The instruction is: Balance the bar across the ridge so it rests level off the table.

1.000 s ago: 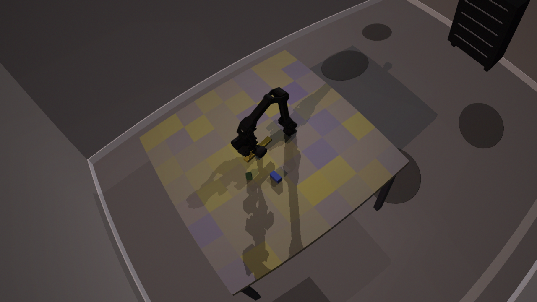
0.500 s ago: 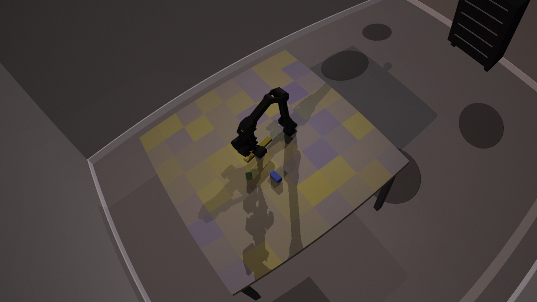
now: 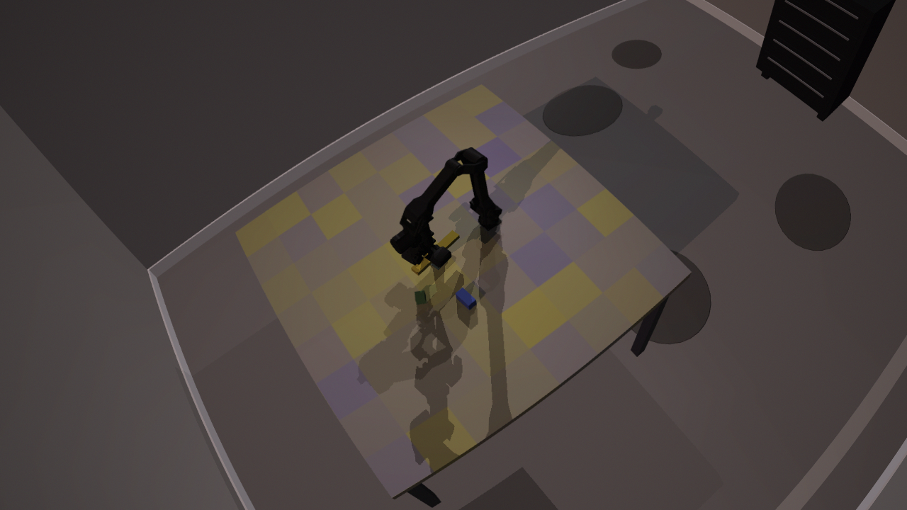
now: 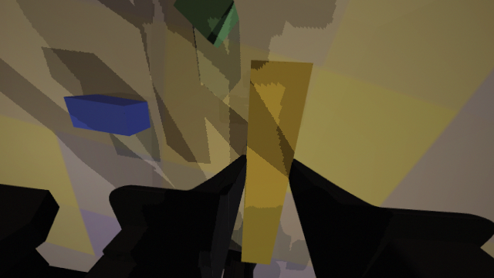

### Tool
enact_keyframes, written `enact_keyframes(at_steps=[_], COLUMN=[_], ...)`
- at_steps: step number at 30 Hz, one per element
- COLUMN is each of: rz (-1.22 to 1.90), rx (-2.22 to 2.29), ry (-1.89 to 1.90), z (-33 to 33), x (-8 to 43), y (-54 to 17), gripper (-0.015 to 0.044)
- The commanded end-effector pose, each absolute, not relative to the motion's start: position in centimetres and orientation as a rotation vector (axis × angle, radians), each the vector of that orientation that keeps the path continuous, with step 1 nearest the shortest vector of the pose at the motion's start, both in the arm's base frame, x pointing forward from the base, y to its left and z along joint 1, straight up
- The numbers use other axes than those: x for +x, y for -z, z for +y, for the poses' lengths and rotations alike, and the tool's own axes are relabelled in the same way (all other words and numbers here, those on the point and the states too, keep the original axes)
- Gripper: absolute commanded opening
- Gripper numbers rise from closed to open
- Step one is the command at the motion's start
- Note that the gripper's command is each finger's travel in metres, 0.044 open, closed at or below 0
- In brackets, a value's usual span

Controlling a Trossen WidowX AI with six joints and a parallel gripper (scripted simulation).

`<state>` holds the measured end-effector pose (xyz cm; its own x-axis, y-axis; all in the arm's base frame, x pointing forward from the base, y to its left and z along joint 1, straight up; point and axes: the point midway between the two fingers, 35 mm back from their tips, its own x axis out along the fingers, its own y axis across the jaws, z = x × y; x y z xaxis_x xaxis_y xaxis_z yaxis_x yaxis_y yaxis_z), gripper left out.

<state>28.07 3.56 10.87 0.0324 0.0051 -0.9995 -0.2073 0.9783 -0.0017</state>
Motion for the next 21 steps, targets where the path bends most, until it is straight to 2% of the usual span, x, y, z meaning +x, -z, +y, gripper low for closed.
enact_keyframes(at_steps=[1, 21], rz=[1.536, 1.536], rx=[-0.165, -0.165], ry=[-0.166, -0.166], z=[3.53, 3.53], x=[27.98, 27.98], y=[-10.71, -10.55], gripper=[0.0, 0.0])
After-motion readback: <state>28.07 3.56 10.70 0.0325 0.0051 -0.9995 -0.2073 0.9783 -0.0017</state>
